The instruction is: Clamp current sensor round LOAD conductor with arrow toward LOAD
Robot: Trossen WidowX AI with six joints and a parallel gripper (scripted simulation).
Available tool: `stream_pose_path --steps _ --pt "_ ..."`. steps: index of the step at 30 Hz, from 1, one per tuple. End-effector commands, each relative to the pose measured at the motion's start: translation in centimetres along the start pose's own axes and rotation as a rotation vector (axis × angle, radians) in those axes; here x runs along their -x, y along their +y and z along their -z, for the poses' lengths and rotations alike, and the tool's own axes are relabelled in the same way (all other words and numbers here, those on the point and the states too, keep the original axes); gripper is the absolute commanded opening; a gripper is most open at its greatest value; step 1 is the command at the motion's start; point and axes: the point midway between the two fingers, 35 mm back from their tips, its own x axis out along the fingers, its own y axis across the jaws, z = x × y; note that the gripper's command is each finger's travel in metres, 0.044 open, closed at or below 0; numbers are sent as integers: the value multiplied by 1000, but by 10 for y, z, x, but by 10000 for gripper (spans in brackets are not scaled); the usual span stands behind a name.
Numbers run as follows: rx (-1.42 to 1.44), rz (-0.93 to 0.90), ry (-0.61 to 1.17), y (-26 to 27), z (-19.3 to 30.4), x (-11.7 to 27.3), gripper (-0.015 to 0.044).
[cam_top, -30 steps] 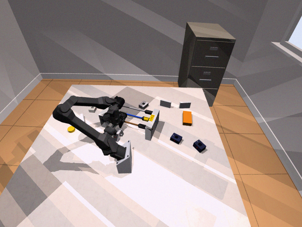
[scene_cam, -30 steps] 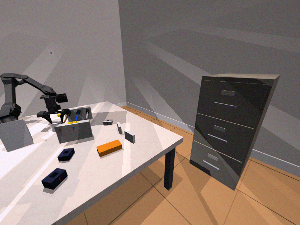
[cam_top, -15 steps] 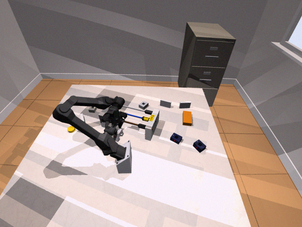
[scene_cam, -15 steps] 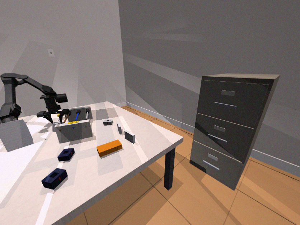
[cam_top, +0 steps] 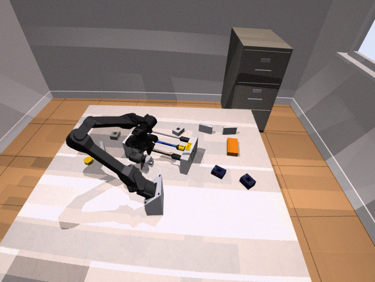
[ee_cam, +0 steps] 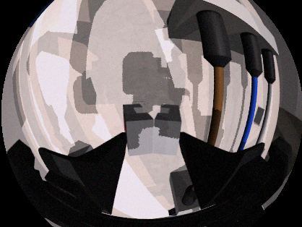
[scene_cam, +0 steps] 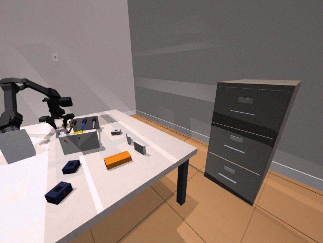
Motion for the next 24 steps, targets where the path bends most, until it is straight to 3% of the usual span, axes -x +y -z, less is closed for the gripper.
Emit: stream_pose_path --steps 1,14,24 --pt "2 10 5 -5 0 25 0" --pt "2 1 -7 -6 2 90 0" --pt "-111 0 -8 -10 1 94 0"
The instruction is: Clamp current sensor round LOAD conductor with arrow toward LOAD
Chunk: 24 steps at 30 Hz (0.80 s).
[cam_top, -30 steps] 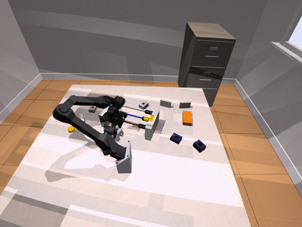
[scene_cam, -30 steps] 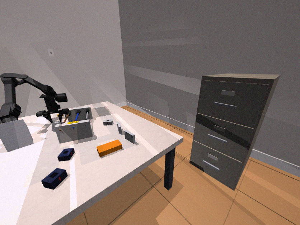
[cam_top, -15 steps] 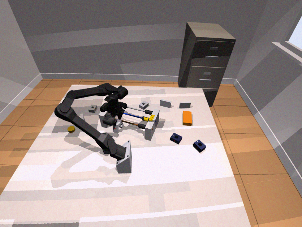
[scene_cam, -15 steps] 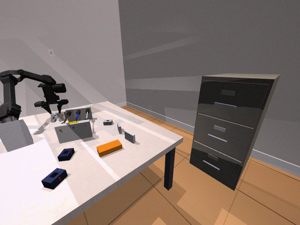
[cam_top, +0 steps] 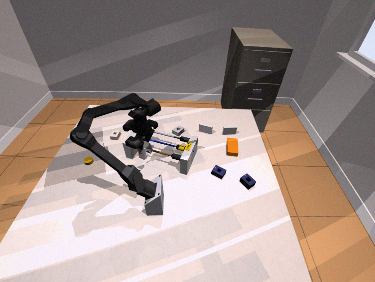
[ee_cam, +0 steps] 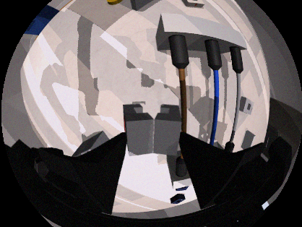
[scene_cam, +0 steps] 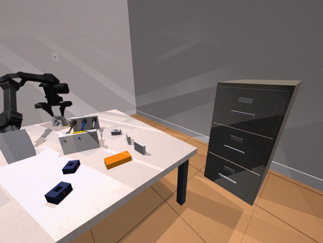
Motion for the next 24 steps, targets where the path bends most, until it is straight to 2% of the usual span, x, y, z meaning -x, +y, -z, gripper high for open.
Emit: stream_pose_path --steps 1,24 --pt "-96 6 4 -5 -1 4 0" --pt "-861 10 1 -38 -7 7 0"
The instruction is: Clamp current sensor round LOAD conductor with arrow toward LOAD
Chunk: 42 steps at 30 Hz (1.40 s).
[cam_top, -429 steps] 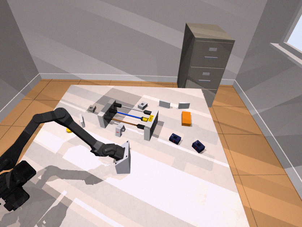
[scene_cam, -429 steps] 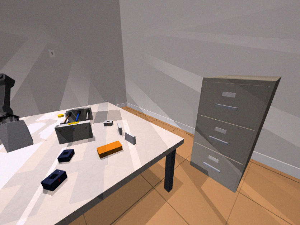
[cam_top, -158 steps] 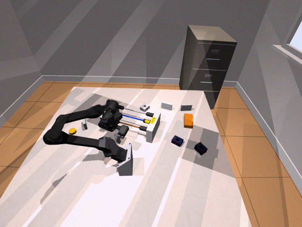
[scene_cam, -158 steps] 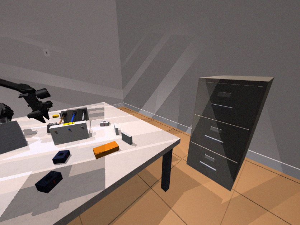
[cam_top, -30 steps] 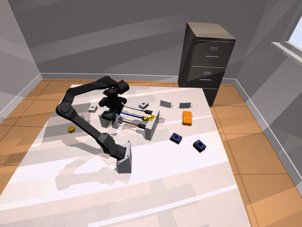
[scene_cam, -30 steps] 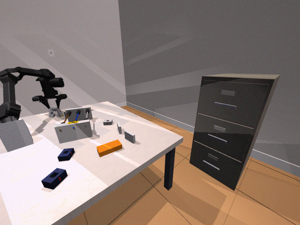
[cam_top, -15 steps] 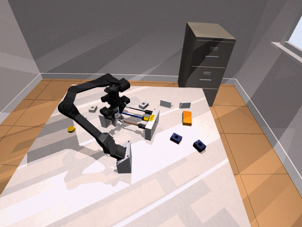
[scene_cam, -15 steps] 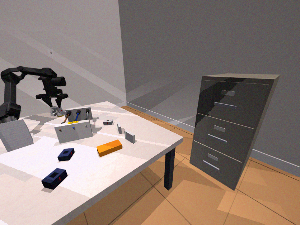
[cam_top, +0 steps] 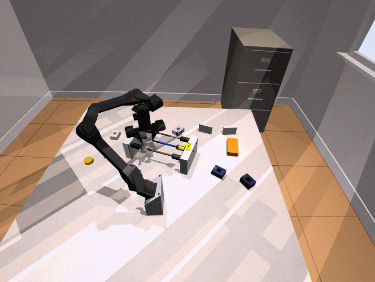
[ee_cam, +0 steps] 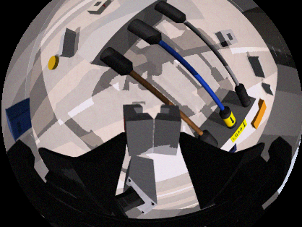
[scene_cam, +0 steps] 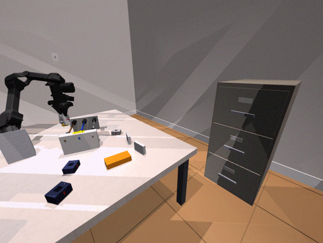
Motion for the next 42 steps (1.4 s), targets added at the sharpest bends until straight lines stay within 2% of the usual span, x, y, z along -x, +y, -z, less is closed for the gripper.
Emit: stream_pose_path --steps 1,42 --pt "-140 6 -11 -5 -8 3 0" --pt "-1504 -2 -16 -41 -54 -2 0"
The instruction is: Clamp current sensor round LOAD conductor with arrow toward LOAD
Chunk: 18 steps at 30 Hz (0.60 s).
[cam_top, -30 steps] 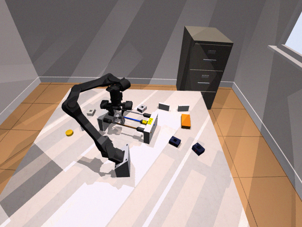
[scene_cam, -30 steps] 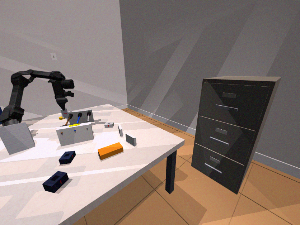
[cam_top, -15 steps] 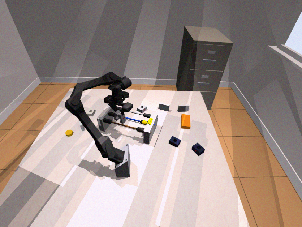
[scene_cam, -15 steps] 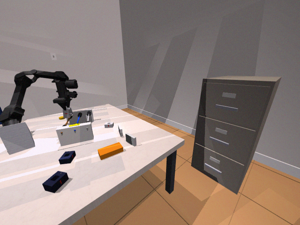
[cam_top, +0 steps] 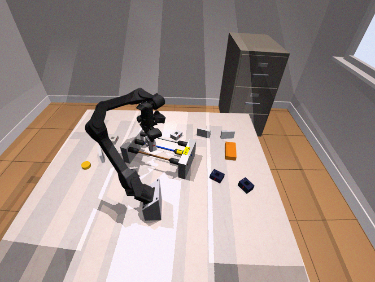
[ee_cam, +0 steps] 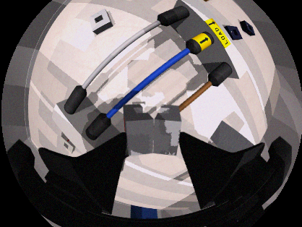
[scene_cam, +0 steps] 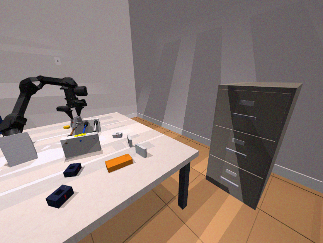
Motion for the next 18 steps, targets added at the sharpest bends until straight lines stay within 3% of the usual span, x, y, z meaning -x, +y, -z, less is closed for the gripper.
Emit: stream_pose_path --steps 1,18 --pt "-140 -11 -9 7 -6 2 0" --pt "-706 -14 -5 22 -24 -4 0"
